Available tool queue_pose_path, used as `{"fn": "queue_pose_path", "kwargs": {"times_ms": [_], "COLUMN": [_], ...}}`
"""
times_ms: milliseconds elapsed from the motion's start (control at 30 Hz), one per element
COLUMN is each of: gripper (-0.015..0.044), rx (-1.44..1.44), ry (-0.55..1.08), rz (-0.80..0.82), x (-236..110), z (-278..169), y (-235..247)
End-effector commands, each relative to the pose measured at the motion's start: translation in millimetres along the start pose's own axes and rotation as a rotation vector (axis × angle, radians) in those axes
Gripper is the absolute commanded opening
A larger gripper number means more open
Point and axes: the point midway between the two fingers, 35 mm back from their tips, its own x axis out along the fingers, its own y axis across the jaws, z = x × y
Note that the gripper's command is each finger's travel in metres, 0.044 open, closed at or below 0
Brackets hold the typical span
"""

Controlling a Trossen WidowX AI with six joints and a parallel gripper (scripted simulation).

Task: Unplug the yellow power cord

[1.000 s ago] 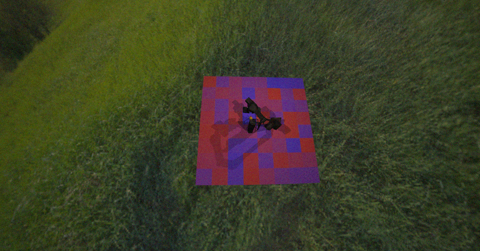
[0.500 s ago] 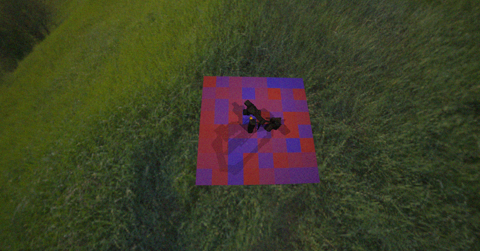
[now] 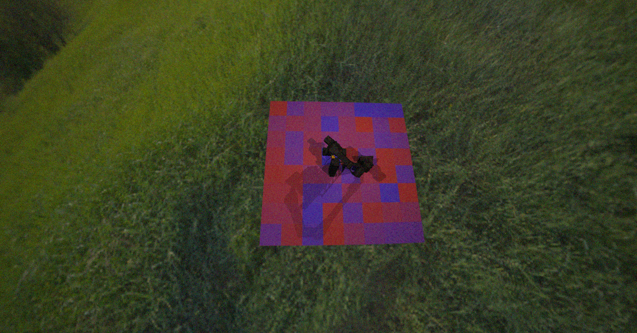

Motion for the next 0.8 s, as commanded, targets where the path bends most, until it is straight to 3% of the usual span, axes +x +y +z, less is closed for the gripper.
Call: {"fn": "queue_pose_path", "kwargs": {"times_ms": [0,600,767], "gripper": [0.0160,0.0160,0.0048], "rx": [0.005,0.005,0.002], "ry": [0.005,0.006,0.003], "rz": [-0.003,-0.003,-0.003], "x": [1.1,13.2,10.5], "z": [-7.4,-11.5,-11.1], "y": [-1.4,-1.7,-1.3]}}
